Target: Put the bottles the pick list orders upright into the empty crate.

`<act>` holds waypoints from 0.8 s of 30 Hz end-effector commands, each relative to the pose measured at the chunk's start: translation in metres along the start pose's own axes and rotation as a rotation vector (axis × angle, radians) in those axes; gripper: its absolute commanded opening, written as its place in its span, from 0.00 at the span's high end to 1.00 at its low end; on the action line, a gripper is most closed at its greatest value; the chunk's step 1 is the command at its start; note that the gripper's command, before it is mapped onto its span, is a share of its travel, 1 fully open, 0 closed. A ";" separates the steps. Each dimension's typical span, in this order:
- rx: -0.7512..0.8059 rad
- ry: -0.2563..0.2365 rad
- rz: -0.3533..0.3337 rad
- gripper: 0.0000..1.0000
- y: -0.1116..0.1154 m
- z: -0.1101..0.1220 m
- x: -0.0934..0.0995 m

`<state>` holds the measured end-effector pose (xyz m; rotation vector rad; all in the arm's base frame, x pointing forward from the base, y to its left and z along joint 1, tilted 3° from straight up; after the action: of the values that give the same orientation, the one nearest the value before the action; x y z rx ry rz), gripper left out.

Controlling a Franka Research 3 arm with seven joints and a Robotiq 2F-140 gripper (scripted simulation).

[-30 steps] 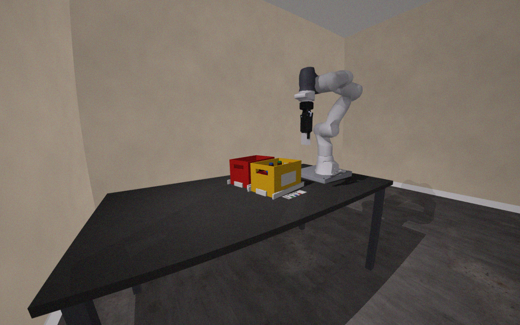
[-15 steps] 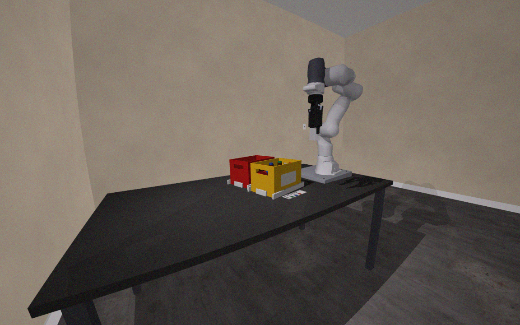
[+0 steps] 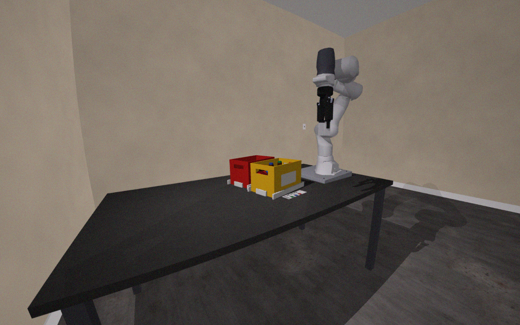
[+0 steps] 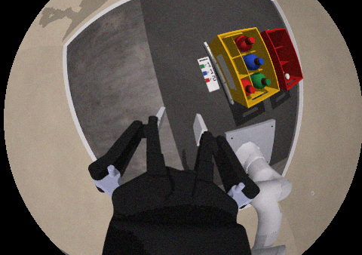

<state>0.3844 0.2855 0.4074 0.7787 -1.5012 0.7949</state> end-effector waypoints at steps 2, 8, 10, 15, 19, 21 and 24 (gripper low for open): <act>-0.062 0.015 -0.014 0.62 0.007 -0.007 0.003; -0.062 0.015 -0.014 0.62 0.021 -0.031 0.014; -0.062 0.015 -0.014 0.62 0.021 -0.031 0.014; -0.062 0.015 -0.014 0.62 0.021 -0.031 0.014; -0.062 0.015 -0.014 0.62 0.021 -0.031 0.014; -0.062 0.015 -0.014 0.62 0.021 -0.031 0.014; -0.062 0.015 -0.014 0.62 0.021 -0.031 0.014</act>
<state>0.3839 0.3227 0.4227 0.7457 -1.4990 0.7548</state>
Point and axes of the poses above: the point where the finger pads meet when closed, its own x axis back along the fingers, its own z axis across the jaws, y = z × x, the point moved 5 cm from there along x, back along the fingers, and after that the axes turned 7 degrees about -x, right-handed, at the moved point
